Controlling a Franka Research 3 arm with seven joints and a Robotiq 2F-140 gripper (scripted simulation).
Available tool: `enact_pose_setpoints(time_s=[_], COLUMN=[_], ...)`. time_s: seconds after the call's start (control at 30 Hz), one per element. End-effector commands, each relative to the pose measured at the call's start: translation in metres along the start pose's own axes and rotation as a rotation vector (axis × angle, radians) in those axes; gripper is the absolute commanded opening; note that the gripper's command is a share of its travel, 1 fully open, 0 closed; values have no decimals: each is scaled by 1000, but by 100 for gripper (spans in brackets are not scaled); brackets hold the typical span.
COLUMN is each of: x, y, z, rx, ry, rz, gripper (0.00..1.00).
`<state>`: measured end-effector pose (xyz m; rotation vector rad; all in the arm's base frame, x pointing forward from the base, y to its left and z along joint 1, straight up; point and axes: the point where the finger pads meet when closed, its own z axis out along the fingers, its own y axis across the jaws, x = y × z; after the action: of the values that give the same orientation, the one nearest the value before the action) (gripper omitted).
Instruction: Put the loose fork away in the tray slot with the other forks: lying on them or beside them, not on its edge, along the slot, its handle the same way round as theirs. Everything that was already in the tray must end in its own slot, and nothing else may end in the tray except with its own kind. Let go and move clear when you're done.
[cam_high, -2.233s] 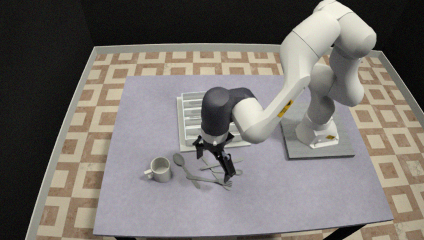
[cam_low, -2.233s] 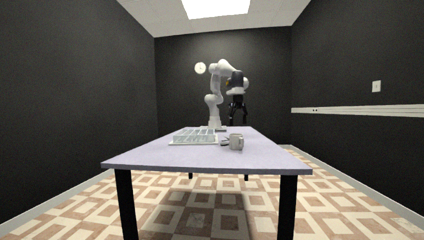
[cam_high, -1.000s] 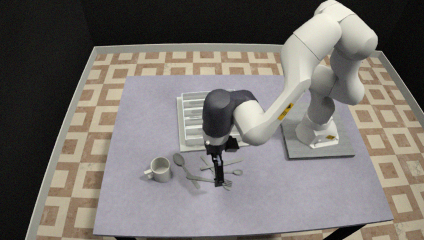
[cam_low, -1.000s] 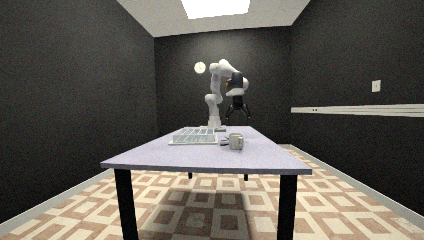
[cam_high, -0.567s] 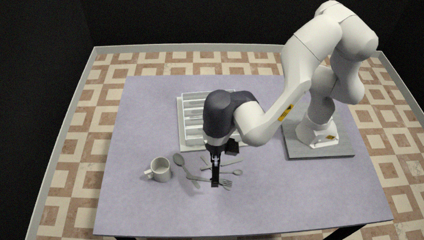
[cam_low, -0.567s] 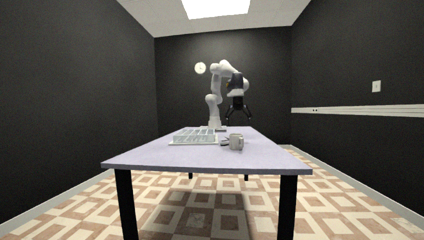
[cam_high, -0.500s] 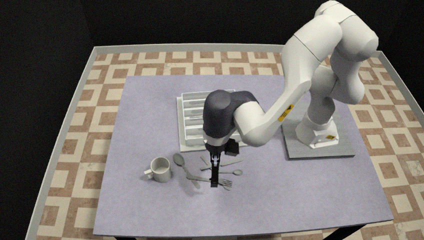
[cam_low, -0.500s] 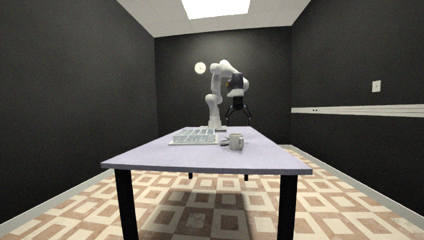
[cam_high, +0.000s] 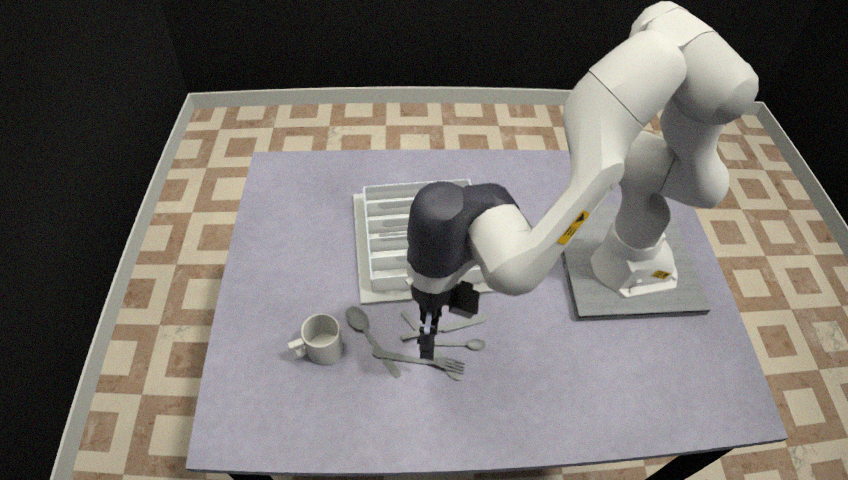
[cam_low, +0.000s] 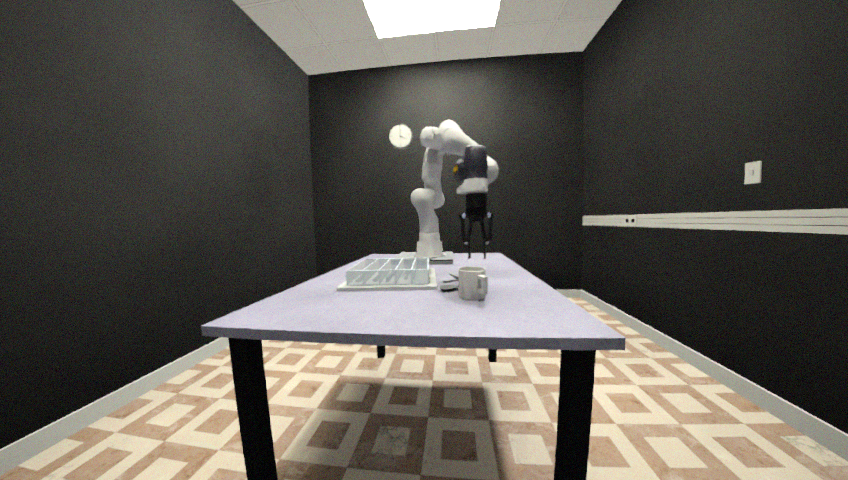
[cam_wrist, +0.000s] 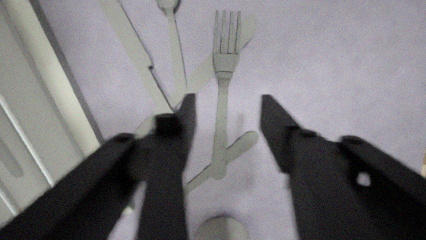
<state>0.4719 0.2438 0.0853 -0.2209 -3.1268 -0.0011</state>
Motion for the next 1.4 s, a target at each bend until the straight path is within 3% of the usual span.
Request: enact_pose_setpoints(time_s=[0.0,0.97,1.37], x=[-1,-1,-1], y=[-1,-1,-1], z=[2,2,11], rx=[5,5,5], ry=[-4,-4,-5], rz=[36,36,36], gripper=[24,24,24])
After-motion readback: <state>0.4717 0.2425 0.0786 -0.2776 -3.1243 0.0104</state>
